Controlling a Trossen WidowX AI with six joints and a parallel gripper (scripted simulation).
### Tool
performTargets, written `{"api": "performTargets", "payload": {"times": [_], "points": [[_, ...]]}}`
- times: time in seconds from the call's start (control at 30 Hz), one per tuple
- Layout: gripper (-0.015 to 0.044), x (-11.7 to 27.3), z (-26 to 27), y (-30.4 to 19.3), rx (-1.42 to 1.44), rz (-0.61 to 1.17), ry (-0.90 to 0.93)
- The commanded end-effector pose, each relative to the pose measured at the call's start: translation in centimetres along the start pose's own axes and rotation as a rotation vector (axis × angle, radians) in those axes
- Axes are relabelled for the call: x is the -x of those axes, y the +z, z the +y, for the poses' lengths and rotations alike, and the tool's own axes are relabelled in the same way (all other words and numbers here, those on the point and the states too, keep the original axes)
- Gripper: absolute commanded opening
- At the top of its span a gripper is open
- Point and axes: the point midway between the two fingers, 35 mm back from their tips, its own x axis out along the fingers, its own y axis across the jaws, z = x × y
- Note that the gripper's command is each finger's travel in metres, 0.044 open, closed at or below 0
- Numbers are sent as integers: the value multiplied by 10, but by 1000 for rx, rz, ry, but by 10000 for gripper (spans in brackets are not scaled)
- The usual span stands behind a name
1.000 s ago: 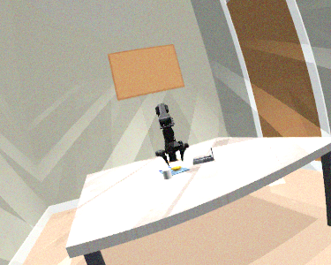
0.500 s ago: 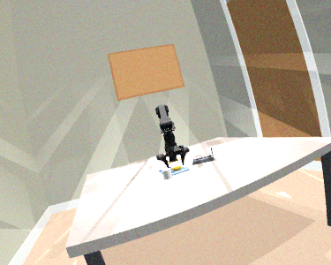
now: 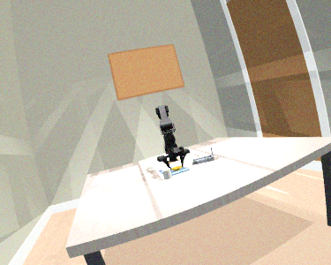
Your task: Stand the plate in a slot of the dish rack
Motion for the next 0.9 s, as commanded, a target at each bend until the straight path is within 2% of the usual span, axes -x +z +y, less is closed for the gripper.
{"api": "performTargets", "payload": {"times": [0.0, 0.2, 0.57, 0.87], "points": [[328, -2, 0, -2, 4, 7, -2], [288, -2, 0, -2, 4, 7, -2], [0, 33, -2, 8, 4, -1, -4], [0, 70, -4, 14, 4, -8, -6]]}}
